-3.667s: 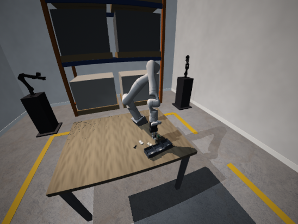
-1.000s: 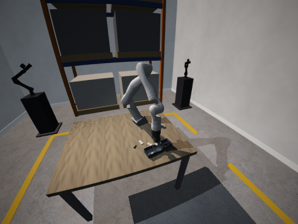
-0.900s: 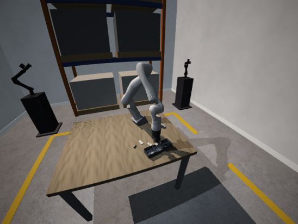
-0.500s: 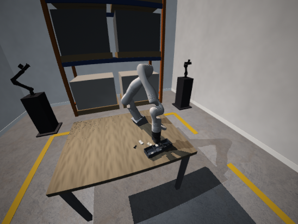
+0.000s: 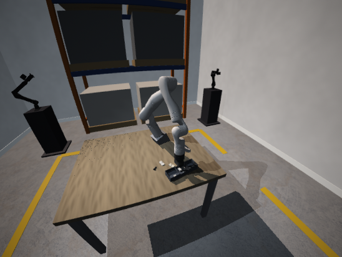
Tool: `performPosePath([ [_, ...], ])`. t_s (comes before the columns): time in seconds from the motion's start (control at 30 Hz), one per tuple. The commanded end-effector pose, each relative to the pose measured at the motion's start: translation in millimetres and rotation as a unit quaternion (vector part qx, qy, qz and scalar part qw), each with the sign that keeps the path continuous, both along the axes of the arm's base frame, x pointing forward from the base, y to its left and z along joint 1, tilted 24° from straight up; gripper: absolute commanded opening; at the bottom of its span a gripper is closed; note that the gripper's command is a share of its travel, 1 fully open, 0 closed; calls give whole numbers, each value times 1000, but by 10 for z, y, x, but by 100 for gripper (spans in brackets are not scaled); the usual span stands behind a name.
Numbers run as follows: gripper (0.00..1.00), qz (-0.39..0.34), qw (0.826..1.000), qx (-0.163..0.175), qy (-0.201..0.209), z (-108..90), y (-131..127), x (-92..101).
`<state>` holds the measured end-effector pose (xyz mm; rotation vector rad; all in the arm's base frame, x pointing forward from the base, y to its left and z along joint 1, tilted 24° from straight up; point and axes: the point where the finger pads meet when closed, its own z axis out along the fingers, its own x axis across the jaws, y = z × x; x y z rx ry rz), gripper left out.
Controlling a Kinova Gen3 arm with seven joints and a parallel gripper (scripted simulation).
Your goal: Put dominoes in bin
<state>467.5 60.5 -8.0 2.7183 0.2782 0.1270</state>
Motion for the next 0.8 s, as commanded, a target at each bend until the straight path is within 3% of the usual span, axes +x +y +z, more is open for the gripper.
performPosePath([
  [0.0, 49, -2, 1000, 1, 0, -76, -38, -1],
  [0.53, 49, -2, 1000, 0, 0, -64, -50, -3],
  [0.57, 65, -2, 1000, 0, 0, -64, -50, -3],
  [0.77, 65, -2, 1000, 0, 0, -64, -50, -3],
])
